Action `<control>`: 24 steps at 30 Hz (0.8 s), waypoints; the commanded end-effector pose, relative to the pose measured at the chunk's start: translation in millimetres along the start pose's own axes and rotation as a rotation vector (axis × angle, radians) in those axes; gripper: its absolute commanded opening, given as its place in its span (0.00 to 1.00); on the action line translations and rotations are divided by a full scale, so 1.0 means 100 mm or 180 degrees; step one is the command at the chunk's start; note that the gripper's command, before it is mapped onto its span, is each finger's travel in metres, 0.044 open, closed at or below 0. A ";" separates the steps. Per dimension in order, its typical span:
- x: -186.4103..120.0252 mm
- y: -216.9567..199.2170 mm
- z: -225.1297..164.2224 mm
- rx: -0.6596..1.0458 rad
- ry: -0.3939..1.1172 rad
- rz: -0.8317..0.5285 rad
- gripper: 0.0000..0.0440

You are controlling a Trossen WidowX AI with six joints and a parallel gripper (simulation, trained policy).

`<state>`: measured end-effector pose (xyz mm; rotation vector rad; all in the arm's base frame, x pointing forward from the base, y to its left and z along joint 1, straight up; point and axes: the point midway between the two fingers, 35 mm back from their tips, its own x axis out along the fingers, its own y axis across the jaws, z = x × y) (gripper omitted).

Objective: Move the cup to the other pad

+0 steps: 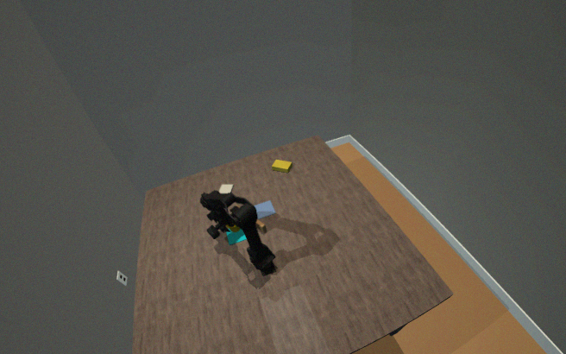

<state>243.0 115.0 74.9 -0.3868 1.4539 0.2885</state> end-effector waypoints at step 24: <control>-0.07 0.01 -0.03 0.0210 -0.0467 0.0174 0.40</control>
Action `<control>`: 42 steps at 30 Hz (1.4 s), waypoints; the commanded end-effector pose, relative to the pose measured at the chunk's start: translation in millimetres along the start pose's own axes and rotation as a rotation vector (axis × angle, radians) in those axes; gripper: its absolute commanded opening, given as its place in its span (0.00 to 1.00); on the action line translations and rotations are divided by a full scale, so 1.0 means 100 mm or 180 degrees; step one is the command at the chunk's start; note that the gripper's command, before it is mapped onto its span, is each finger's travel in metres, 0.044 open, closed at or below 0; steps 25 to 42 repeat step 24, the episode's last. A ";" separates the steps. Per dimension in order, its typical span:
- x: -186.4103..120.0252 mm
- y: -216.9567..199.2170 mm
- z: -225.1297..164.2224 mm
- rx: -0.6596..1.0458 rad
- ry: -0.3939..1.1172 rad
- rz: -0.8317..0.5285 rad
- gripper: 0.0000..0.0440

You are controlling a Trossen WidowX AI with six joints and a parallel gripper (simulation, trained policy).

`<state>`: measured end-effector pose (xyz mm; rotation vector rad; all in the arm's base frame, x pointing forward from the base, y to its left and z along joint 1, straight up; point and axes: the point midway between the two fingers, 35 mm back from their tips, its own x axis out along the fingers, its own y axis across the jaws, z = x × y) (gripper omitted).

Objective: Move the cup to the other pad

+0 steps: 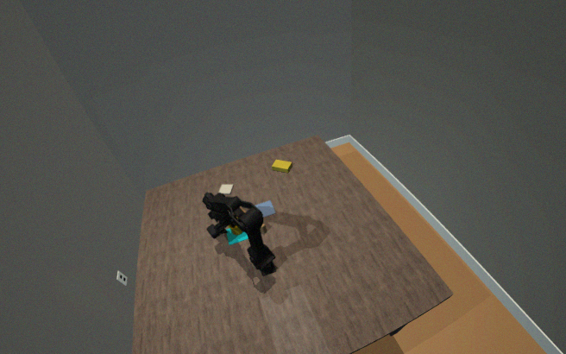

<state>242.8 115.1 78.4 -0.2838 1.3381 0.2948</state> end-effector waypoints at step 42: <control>-0.57 0.00 -0.03 0.0166 -0.0532 0.0232 0.73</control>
